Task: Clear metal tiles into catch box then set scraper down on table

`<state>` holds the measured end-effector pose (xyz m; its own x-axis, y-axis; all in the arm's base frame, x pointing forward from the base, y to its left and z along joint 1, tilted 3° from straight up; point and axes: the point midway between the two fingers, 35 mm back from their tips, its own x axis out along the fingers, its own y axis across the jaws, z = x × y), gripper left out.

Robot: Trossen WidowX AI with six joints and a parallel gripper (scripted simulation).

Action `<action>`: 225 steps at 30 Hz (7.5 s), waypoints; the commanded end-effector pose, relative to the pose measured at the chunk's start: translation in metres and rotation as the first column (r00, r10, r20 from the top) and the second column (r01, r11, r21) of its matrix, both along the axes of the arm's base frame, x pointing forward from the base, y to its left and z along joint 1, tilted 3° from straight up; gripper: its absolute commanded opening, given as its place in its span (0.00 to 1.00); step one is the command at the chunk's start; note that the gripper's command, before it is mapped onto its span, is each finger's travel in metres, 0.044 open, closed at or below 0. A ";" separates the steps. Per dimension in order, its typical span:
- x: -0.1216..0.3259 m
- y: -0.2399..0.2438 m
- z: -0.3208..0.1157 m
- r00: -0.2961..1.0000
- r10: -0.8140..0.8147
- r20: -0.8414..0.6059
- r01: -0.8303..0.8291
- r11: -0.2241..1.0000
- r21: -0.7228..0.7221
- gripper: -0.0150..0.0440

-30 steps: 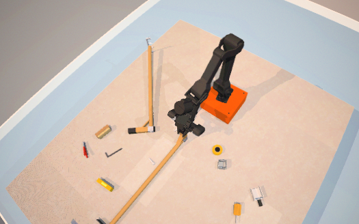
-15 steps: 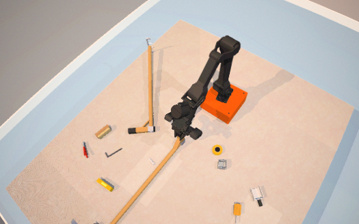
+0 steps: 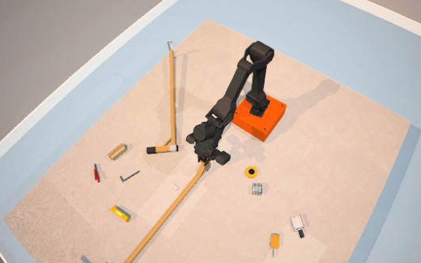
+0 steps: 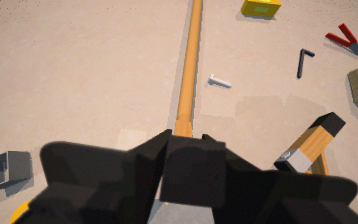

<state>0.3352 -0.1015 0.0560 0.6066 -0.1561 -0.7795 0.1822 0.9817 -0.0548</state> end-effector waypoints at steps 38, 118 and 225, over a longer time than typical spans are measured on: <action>0.065 -0.011 -0.002 1.000 0.000 0.010 0.000 1.000 -0.002 0.25; 0.178 -0.041 0.007 1.000 0.000 0.018 0.000 1.000 -0.004 0.25; 0.104 -0.033 0.016 1.000 0.002 0.019 -0.002 1.000 -0.004 0.25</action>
